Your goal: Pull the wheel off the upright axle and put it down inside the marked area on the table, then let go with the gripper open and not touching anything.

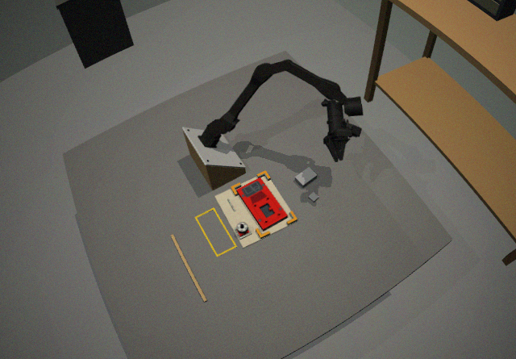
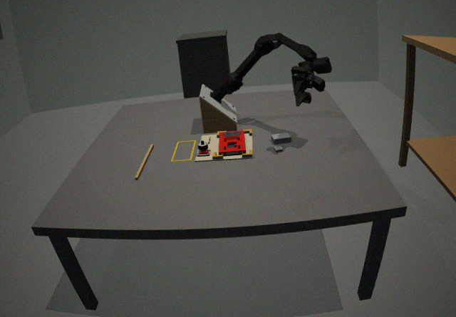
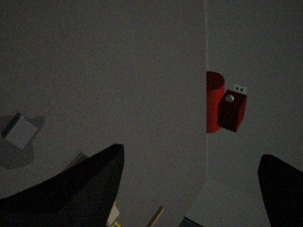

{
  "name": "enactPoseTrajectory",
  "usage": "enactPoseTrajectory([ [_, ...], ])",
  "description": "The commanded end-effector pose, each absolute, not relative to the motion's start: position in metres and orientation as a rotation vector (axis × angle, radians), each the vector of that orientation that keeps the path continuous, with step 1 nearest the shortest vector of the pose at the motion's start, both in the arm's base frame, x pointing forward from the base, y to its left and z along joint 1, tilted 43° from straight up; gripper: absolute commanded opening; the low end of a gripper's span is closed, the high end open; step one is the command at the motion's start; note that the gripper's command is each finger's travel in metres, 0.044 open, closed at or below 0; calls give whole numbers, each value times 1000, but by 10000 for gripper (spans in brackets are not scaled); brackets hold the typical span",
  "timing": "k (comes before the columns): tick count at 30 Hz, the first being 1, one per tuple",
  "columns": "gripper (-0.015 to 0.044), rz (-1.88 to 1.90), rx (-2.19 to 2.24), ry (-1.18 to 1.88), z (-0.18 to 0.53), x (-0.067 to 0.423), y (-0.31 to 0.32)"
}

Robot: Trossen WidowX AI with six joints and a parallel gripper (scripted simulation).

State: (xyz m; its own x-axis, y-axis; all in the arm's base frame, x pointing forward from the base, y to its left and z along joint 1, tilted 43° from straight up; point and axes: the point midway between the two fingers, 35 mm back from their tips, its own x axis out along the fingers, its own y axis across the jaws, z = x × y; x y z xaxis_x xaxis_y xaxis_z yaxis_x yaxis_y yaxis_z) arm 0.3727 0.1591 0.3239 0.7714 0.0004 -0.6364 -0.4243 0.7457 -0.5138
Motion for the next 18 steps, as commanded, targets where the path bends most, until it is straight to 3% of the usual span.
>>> enactPoseTrajectory([
  [1, 300, 291, -700, 807, 274, 393, 138],
  [9, 300, 387, -579, 1102, 176, 416, 82],
  [18, 300, 415, -195, 1380, 83, 406, 8],
])
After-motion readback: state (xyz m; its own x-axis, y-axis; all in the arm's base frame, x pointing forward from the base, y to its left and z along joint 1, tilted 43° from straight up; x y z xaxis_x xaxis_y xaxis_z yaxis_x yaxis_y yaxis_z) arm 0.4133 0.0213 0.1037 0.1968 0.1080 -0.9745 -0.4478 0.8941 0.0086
